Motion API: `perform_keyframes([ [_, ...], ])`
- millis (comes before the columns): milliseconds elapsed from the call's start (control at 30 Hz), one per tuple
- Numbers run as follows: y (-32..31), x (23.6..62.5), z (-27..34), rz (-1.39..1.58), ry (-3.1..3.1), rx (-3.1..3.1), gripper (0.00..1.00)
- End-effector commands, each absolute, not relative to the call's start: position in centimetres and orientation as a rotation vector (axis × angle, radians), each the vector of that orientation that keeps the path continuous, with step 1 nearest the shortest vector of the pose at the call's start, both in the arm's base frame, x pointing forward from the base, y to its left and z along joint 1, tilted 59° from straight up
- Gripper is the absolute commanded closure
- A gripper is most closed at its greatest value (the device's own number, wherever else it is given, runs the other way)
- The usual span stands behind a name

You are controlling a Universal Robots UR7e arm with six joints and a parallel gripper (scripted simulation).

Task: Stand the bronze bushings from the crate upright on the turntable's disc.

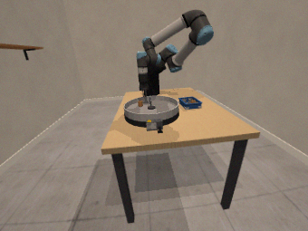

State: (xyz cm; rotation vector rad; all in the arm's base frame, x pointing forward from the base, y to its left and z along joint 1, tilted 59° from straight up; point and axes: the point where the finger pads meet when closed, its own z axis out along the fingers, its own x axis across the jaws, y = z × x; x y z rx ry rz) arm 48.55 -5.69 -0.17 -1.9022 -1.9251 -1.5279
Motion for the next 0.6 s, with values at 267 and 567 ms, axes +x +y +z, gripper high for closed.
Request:
perform_keyframes([
  [267,-5.73,48.56,-0.15,-1.528,-1.926,-1.903,0.62],
  [567,-5.7,48.55,-0.12,-1.528,-1.926,-1.903,0.64],
])
